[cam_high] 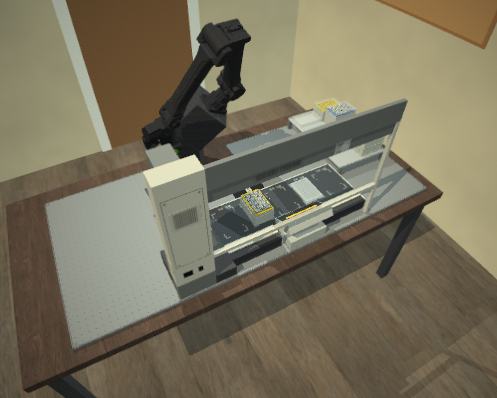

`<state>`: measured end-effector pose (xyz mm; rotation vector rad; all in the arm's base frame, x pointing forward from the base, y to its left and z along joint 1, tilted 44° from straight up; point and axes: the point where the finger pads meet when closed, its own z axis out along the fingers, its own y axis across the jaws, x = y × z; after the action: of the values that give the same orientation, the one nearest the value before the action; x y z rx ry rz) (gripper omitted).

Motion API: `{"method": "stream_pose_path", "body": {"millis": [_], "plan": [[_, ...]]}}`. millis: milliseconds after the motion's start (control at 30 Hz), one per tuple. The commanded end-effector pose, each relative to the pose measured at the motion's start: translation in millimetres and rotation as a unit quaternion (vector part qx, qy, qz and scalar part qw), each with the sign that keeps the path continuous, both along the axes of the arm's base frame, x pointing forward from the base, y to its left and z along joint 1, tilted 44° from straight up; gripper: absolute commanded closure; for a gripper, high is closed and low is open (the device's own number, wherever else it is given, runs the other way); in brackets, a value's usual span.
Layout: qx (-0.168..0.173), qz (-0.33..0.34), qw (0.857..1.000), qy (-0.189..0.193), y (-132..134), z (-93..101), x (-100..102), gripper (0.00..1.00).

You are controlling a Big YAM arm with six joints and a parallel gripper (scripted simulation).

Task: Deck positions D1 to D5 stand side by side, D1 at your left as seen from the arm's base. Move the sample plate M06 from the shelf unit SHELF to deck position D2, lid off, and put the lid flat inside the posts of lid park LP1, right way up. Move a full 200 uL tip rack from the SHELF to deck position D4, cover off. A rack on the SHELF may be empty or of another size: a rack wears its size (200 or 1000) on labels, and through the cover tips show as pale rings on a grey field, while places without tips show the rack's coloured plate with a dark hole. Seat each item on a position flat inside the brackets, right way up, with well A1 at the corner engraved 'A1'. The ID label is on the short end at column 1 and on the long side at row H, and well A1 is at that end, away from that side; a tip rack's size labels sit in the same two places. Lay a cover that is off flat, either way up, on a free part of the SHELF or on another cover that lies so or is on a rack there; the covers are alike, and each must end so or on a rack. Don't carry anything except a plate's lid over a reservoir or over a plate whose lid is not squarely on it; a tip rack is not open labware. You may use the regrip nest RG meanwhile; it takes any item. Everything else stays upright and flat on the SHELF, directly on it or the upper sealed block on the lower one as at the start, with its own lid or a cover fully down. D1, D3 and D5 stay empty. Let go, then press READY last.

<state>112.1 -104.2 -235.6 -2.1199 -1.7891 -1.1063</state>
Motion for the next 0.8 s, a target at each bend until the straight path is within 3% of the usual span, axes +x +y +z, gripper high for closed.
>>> {"method": "stream_pose_path", "body": {"millis": [0,467,500,533,767], "plan": [[-0.006,-0.003,1.000,0.003,-1.4,-6.4,3.5,1.00],[-0.008,-0.003,1.000,0.002,7.8,-21.8,12.5,1.00],[-0.020,-0.011,1.000,-0.001,-2.8,-20.8,13.7,1.00],[-0.009,-0.003,1.000,0.001,8.1,-24.4,14.3,1.00],[-0.008,-0.003,1.000,0.001,15.4,-33.1,19.2,1.00]]}}
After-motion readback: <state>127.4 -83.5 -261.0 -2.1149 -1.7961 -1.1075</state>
